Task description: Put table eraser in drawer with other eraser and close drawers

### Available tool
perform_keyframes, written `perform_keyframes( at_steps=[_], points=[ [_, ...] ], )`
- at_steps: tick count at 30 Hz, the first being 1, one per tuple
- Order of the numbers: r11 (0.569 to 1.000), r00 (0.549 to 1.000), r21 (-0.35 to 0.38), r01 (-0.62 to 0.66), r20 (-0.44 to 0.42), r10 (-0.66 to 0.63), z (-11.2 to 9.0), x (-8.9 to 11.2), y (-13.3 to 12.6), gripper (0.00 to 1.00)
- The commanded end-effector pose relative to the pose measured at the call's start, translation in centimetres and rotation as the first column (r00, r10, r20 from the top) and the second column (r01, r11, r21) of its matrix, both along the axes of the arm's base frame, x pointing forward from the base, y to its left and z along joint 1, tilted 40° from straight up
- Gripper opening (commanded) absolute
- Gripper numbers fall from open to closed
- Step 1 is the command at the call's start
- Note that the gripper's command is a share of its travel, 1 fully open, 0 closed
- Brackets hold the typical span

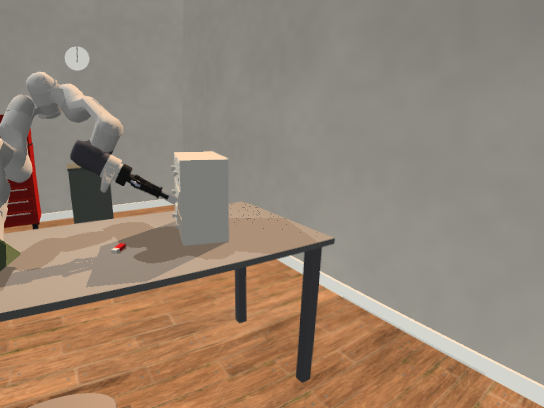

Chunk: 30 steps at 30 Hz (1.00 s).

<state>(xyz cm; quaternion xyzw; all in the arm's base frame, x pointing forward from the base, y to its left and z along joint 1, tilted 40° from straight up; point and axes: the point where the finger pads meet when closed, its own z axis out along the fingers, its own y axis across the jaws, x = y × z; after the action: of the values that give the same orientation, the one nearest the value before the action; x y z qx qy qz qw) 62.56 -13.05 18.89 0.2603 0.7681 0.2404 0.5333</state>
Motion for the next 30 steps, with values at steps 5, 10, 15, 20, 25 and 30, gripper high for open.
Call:
perform_keyframes(
  at_steps=[5,10,15,20,25,30],
  points=[
    [1.0,1.0,-0.002,-0.003,-0.001,0.003,-0.2,-0.8,0.3,0.08],
    [1.0,1.0,-0.002,-0.003,-0.001,0.003,-0.2,-1.4,0.5,0.08],
    [1.0,1.0,-0.002,-0.003,-0.001,0.003,-0.3,-1.8,0.6,0.08],
    [1.0,1.0,-0.002,-0.003,-0.001,0.003,-0.3,-2.5,0.7,0.08],
    [1.0,1.0,-0.002,-0.003,-0.001,0.003,-0.4,-3.2,0.9,0.08],
    [1.0,1.0,-0.002,-0.003,-0.001,0.003,-0.4,-3.6,1.0,0.08]
  ],
)
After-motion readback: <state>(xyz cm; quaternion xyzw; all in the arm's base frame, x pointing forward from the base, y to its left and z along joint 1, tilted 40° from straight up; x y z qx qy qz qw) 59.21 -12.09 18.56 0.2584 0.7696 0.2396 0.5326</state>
